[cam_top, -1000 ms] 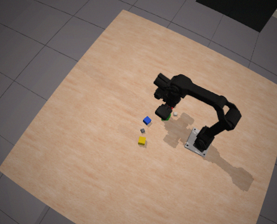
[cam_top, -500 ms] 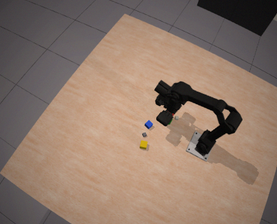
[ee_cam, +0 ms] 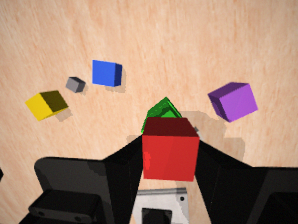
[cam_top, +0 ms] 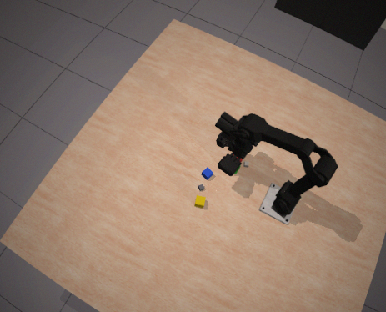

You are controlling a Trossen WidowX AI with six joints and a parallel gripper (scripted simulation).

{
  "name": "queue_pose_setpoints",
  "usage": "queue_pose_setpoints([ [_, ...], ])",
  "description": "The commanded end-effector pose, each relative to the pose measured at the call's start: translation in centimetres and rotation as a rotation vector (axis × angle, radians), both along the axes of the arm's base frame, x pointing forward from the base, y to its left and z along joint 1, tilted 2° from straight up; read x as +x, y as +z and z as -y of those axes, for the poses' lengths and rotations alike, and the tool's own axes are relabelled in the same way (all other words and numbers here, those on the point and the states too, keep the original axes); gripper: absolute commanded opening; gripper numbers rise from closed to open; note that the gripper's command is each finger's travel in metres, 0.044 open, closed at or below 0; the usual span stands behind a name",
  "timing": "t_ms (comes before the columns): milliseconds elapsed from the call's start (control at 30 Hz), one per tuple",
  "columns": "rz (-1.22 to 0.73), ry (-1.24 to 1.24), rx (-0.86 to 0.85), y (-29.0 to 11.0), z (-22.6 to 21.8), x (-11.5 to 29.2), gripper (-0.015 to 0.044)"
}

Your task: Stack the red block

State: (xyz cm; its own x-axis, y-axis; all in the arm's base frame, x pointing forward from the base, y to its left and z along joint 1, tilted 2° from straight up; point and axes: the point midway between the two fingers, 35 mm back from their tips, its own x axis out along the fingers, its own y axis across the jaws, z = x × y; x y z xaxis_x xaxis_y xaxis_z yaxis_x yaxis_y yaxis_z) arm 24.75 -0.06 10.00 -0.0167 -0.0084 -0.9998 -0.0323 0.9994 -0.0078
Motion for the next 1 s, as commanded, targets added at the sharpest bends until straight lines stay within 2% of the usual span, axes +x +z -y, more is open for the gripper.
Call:
queue_pose_setpoints([
  [0,0.001,-0.004,0.003,-0.07,-0.04,0.03,0.0000],
  [200,0.001,-0.004,0.003,0.12,-0.04,0.04,0.0000],
  [767,0.000,0.000,0.000,-0.01,0.00,0.00,0.0440],
  [967,0.000,0.000,0.000,-0.01,0.00,0.00,0.0440],
])
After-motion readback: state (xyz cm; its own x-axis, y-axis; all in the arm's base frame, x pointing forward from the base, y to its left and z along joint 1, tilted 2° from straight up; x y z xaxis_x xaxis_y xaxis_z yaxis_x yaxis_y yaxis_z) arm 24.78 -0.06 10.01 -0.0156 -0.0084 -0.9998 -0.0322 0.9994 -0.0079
